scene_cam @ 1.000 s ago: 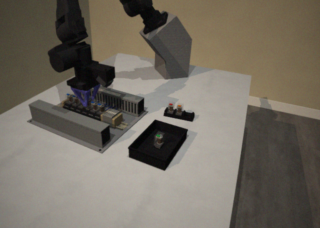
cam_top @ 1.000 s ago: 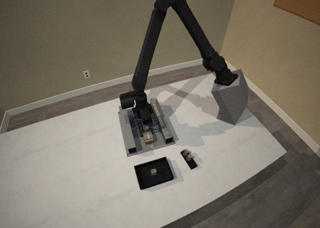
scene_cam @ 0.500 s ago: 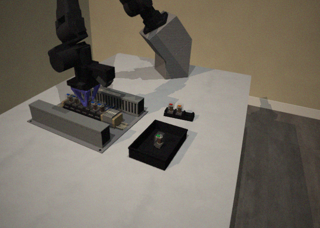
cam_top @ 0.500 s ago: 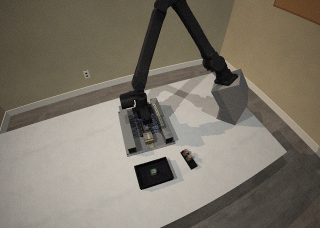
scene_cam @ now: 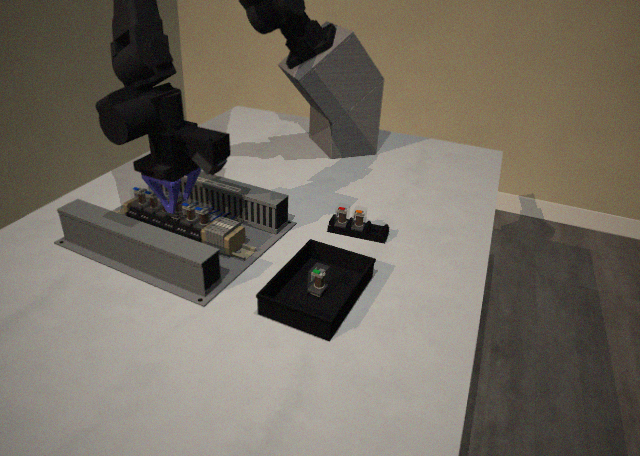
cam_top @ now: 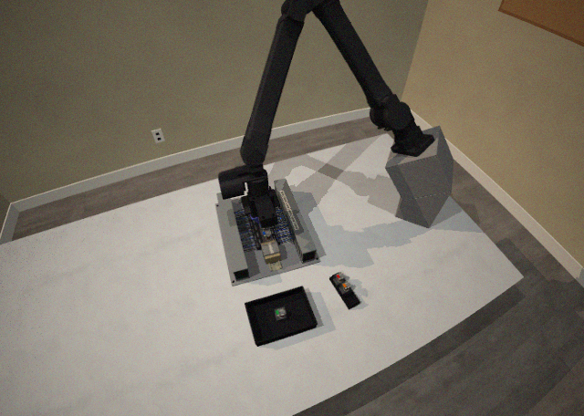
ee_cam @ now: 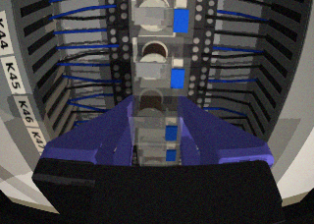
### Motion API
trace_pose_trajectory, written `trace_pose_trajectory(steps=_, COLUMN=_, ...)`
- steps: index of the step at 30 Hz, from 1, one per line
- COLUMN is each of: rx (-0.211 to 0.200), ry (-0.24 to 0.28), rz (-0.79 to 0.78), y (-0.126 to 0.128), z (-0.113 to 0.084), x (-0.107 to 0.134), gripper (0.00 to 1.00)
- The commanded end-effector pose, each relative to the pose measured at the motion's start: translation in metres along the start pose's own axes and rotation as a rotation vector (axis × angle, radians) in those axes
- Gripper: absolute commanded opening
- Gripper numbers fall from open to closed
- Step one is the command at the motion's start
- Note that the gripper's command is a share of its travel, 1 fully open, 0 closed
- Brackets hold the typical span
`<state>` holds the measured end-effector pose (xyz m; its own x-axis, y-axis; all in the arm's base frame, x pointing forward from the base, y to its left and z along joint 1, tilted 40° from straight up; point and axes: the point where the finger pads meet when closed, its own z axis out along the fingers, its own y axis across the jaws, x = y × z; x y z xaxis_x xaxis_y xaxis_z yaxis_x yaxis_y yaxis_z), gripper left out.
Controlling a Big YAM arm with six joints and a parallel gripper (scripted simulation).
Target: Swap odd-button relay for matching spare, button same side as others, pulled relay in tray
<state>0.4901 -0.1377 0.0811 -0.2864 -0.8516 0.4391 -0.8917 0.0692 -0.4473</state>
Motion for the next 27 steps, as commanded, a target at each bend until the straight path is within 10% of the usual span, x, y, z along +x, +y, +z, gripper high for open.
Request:
trace_pose_trajectory(steps=1, rx=0.057, ry=0.003, rz=0.037, y=-0.0277, z=-0.0091, x=0.0066, gripper=0.00)
trace_pose_trajectory(steps=27, rx=0.060, ry=0.002, rz=0.037, y=-0.0292, z=-0.0108, x=0.0042, gripper=0.00)
